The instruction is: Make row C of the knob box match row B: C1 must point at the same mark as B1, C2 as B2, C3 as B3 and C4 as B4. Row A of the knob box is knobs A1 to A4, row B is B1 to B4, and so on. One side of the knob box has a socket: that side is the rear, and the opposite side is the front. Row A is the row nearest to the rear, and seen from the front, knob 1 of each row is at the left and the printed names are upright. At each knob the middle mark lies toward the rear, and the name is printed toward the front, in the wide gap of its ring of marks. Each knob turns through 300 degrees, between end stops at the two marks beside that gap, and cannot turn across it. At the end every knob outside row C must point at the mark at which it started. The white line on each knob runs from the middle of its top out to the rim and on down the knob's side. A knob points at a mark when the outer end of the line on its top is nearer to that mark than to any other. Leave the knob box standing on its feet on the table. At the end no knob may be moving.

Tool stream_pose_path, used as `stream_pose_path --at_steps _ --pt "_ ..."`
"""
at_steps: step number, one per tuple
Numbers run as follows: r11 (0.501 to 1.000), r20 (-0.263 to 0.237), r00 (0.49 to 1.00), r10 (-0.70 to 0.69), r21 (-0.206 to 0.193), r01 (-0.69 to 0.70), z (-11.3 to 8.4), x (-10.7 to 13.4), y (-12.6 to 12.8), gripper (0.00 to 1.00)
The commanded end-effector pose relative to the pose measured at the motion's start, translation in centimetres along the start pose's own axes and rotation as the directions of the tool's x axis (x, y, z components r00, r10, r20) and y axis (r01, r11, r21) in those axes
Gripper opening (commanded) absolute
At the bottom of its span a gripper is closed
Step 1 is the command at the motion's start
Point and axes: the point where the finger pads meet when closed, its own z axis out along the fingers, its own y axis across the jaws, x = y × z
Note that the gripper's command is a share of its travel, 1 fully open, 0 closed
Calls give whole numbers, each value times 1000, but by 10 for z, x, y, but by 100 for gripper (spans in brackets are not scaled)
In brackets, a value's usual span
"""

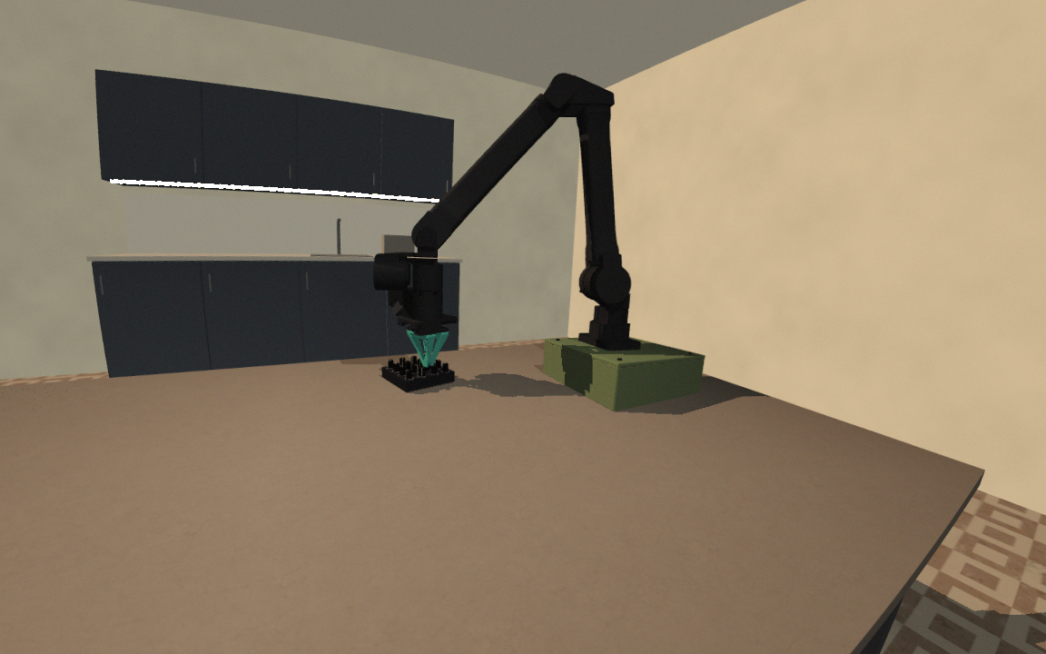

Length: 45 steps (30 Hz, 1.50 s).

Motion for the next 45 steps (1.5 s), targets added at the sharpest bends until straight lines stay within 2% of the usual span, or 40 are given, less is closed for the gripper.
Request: stream_pose_path --at_steps 1,11,14,20,28,30,45 --pt "995 20 996 -92 -23 92 -2 -6 10 8" --pt "954 27 954 -298 -22 298 -4 -7 12 8" --pt "947 28 947 -320 -22 321 -4 -7 12 8" --pt "888 33 888 -459 -19 460 -4 -8 13 8" --pt "781 38 781 -623 -13 624 -5 -8 14 8" --pt "781 38 781 -623 -13 624 -5 -8 14 8" --pt "499 42 498 -866 2 867 -5 -9 15 8"
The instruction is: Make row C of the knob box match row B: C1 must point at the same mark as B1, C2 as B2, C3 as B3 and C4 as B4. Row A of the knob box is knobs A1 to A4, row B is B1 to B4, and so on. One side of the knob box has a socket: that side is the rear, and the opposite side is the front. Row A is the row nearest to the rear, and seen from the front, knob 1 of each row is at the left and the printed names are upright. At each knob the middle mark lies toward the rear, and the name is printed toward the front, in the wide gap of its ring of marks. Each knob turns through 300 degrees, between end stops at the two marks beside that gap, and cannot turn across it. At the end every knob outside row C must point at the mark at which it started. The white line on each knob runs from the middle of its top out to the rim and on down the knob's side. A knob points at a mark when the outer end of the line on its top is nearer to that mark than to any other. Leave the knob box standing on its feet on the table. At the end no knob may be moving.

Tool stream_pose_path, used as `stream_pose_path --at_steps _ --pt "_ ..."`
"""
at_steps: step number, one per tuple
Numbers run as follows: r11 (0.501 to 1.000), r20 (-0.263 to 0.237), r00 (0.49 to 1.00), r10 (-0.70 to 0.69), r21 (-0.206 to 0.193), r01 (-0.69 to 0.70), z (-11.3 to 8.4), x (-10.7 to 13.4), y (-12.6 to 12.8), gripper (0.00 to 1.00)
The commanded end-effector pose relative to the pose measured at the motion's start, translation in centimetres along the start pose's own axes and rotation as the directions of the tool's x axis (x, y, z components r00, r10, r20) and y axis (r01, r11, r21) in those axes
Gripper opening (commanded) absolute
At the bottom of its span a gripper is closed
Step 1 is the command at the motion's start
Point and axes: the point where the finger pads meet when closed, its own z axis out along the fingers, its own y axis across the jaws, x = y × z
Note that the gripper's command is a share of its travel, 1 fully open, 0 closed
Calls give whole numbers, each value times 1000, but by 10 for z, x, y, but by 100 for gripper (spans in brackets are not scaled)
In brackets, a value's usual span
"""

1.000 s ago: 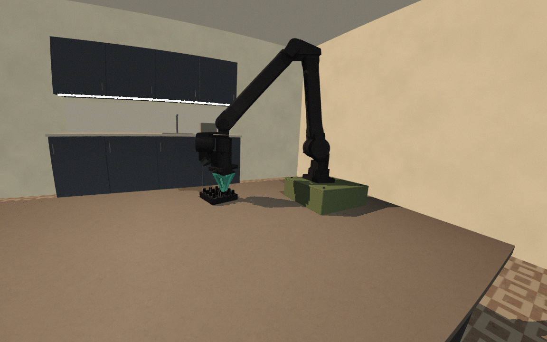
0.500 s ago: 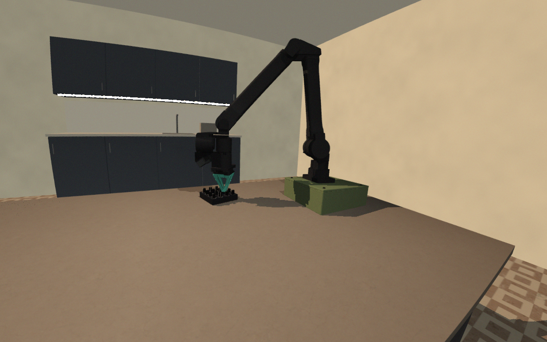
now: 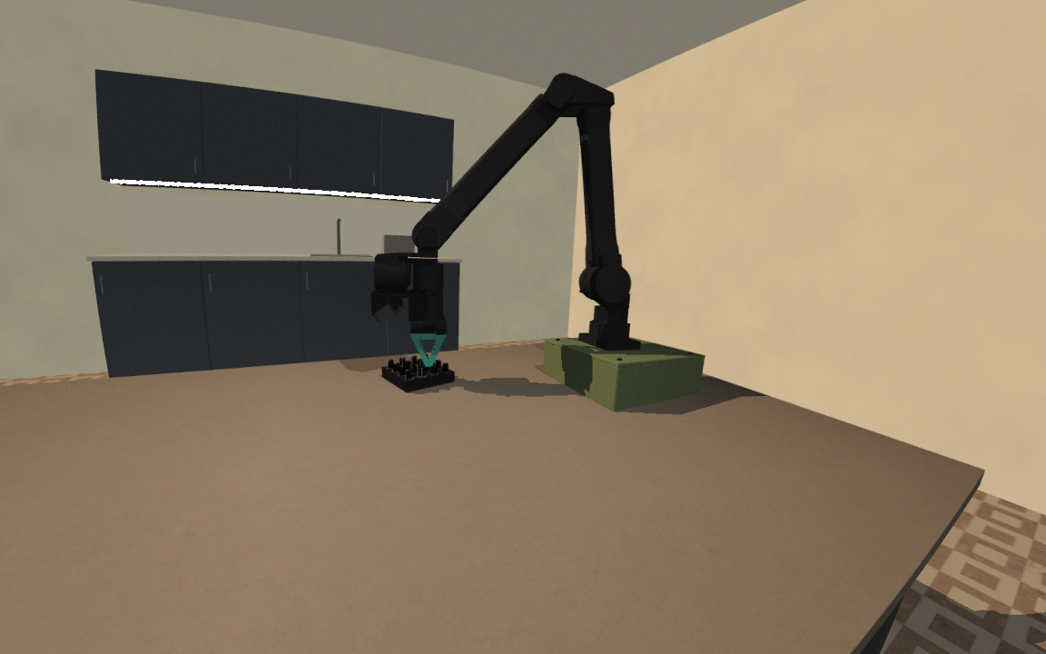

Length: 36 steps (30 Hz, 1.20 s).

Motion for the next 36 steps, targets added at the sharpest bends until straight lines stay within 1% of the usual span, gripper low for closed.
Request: stream_pose_path --at_steps 1,2,7,17,19,30,36 --pt "992 47 991 -127 -13 128 -6 -19 5 8" --pt "992 47 991 -127 -13 128 -6 -19 5 8" --pt "971 49 970 -238 -8 239 -6 -19 5 8" --pt "911 49 910 -412 1 412 -6 -19 6 8" --pt "911 49 910 -412 1 412 -6 -19 6 8" --pt "854 49 853 -520 6 521 -6 -19 7 8" --pt "841 49 840 -540 7 540 -6 -19 7 8"
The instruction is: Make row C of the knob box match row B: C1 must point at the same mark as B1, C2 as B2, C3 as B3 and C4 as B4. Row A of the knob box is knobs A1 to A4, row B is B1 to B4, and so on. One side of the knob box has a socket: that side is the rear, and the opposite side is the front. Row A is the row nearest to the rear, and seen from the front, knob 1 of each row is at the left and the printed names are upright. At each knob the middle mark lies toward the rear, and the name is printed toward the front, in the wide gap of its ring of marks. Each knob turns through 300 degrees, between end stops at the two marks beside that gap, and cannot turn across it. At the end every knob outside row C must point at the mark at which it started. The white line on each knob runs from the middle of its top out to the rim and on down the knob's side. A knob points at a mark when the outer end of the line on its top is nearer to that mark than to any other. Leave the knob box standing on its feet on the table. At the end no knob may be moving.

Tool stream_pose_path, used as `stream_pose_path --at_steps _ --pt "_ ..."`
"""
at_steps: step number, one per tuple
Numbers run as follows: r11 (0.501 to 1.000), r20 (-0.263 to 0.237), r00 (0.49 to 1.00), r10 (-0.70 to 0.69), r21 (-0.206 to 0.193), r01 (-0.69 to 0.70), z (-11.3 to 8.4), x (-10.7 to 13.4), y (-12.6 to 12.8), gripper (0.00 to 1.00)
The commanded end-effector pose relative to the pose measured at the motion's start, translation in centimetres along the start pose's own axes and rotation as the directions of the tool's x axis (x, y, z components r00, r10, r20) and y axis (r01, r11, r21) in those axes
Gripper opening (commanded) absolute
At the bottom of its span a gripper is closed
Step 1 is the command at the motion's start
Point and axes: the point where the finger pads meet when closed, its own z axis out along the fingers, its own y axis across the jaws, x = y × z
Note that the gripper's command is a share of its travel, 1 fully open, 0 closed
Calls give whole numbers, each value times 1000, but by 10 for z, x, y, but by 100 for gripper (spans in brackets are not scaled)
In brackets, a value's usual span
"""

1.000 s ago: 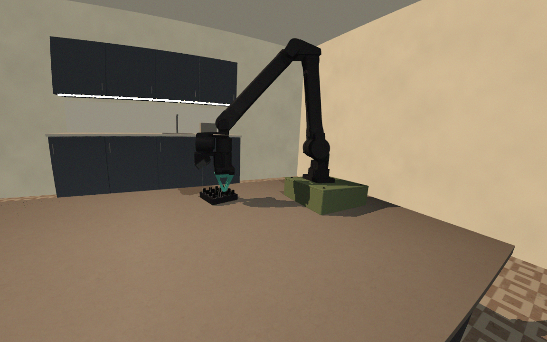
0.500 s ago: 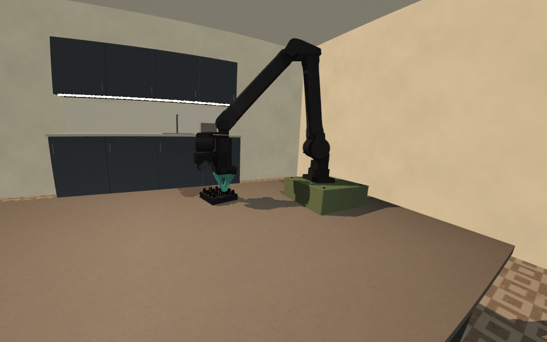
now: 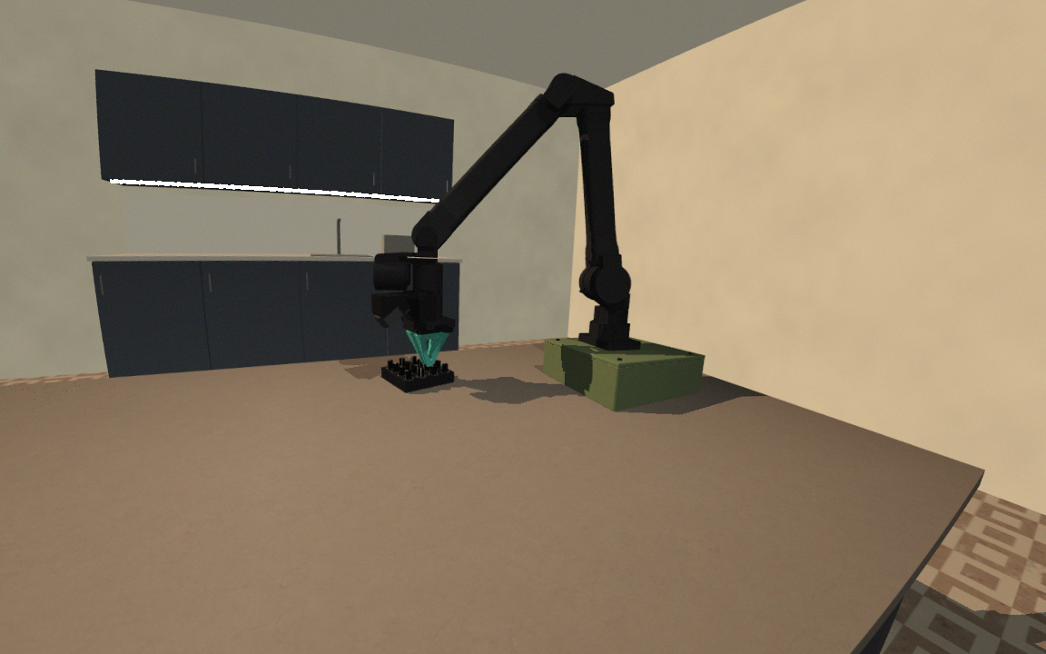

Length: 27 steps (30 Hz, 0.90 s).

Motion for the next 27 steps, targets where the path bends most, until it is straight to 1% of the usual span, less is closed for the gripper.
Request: stream_pose_path --at_steps 1,25,26,27 --pt "999 48 998 -51 5 51 -5 -19 -2 8" --pt "998 50 996 -67 3 67 -5 -20 -1 8" --pt "998 50 996 -67 3 67 -5 -20 -1 19" --pt "998 50 996 -67 3 67 -5 -20 -1 19"
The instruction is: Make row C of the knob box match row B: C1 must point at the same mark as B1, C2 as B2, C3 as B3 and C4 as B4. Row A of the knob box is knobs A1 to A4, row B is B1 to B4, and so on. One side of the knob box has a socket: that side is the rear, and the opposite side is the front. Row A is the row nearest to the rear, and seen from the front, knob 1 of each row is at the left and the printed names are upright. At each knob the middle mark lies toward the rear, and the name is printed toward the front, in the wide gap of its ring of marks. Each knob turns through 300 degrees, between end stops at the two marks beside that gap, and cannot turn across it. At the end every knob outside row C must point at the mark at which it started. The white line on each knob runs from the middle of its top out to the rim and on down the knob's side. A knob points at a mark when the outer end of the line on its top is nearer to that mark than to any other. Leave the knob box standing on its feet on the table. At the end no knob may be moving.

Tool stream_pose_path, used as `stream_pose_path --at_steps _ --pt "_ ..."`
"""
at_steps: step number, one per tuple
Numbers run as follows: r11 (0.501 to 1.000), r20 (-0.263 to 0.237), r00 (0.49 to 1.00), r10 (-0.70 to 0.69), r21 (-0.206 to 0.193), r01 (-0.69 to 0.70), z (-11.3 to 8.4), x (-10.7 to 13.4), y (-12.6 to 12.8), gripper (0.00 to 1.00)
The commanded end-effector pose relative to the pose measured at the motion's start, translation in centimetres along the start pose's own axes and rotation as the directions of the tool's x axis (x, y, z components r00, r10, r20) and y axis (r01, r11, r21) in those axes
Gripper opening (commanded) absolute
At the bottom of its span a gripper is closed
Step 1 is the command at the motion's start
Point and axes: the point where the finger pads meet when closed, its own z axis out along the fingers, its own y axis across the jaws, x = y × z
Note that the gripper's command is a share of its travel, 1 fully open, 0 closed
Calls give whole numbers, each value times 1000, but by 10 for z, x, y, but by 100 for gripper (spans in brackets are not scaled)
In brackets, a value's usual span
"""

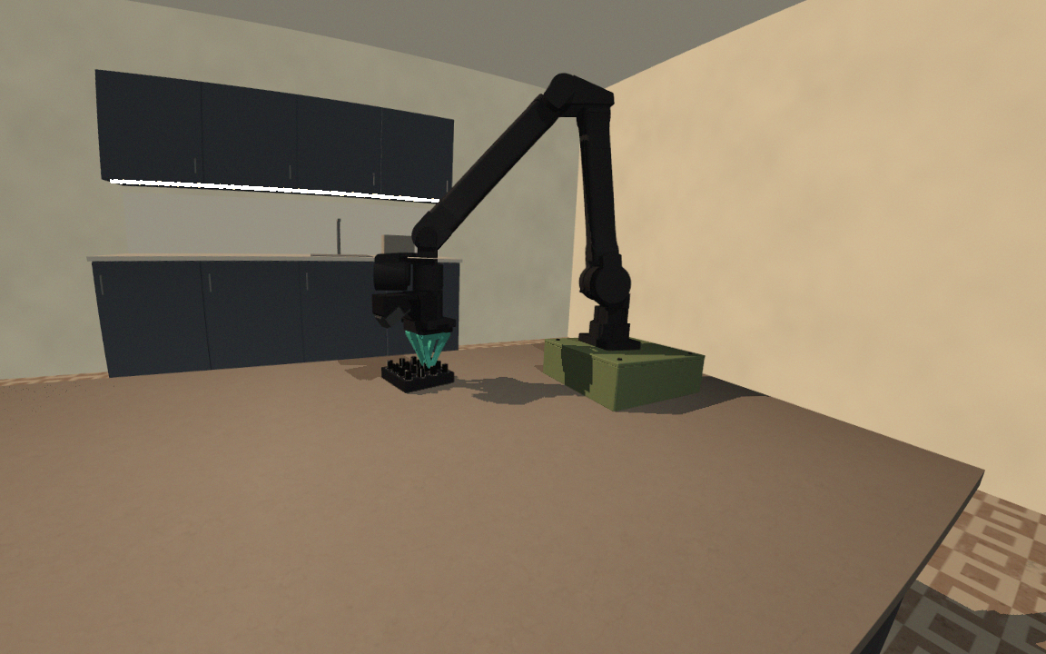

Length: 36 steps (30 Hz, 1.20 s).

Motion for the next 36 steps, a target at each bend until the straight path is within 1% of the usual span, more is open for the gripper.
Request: stream_pose_path --at_steps 1,20,22,24,25,27,31,34,36 --pt "1000 38 999 -22 20 21 -6 -17 -7 19" --pt "1000 41 999 -17 20 17 -7 -17 -8 19" --pt "1000 51 999 -17 27 16 -15 -20 -9 19" --pt "1000 51 999 -17 27 16 -15 -20 -9 19" --pt "999 55 998 -17 29 15 -22 -21 -10 19" --pt "999 62 998 -17 34 15 -29 -25 -13 19" --pt "999 63 998 -16 35 14 -40 -26 -12 19" --pt "999 57 998 -12 30 10 -46 -22 -9 19" --pt "999 64 998 -9 35 7 -54 -25 -11 19"
